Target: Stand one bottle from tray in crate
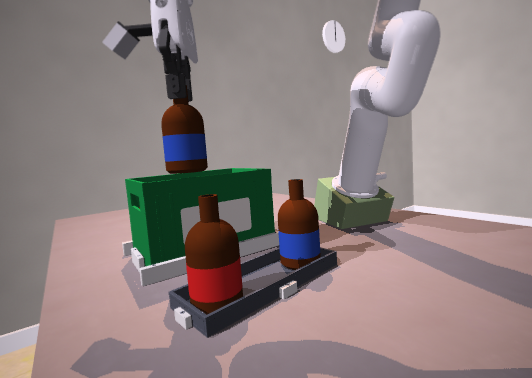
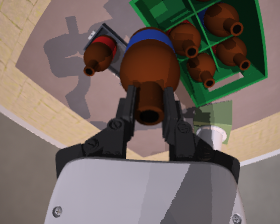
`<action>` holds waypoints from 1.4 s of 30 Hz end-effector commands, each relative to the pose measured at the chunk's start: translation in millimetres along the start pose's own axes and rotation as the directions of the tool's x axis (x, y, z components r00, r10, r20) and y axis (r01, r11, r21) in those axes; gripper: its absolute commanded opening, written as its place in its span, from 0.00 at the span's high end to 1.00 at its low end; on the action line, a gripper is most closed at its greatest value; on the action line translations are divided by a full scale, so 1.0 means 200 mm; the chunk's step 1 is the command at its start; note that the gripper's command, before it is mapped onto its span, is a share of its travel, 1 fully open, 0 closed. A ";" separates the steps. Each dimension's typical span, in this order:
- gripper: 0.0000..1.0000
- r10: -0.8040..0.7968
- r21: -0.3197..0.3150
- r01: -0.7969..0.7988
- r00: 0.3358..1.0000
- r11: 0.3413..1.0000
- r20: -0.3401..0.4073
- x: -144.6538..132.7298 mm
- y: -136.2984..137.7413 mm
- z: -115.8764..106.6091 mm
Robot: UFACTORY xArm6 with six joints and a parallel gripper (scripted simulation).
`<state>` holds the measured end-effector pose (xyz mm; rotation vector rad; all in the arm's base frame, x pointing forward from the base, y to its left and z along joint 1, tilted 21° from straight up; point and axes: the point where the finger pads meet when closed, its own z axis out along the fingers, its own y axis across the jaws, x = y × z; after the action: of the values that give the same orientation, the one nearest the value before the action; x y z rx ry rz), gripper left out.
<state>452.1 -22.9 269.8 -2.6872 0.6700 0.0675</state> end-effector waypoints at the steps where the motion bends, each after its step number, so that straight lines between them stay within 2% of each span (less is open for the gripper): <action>1: 1.00 -0.001 0.001 0.001 1.000 1.000 -0.004 0.05 0.02 -0.01; 25: 1.00 -0.001 0.001 0.001 1.000 1.000 -0.004 0.21 0.11 -0.01; 42: 1.00 -0.001 0.001 0.001 1.000 1.000 -0.004 0.28 0.14 -0.01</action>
<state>485.4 -68.6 253.2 -2.6868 0.6701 0.0688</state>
